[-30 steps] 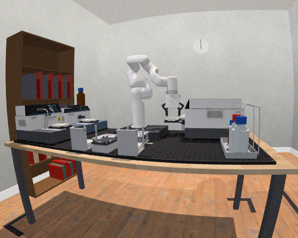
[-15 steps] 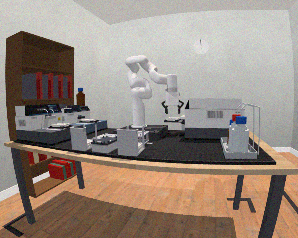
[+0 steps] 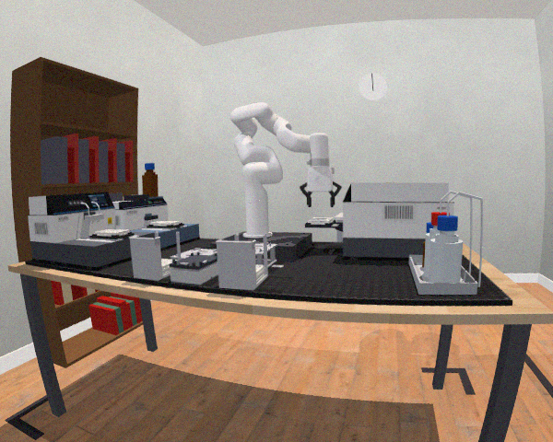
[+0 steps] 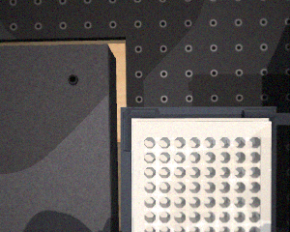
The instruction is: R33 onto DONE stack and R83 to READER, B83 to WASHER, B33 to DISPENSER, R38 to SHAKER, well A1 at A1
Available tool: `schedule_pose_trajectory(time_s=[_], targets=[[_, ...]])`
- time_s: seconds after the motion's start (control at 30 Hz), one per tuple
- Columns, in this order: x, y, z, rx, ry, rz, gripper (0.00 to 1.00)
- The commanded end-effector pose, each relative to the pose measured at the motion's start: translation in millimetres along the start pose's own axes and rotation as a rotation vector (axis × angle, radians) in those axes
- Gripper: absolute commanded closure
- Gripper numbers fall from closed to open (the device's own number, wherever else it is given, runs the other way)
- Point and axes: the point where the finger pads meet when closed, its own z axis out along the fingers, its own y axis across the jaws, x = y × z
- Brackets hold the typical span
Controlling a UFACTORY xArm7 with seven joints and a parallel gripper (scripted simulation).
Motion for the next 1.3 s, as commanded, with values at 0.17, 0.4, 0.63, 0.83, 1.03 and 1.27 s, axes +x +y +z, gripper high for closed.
schedule_pose_trajectory(time_s=[0.17,0.4,0.63,0.83,1.03,1.27], targets=[[0.0,0.9,-11.0,-0.003,0.000,0.000,0.00],[0.0,0.9,-20.3,-0.003,0.000,0.000,0.00],[0.0,0.8,-29.7,-0.003,0.000,0.000,0.00],[0.0,0.8,-35.0,-0.003,0.000,0.000,0.00],[0.0,0.9,-38.1,-0.003,0.000,0.000,0.00],[-3.3,0.3,-38.4,-0.003,0.000,0.040,0.00]])
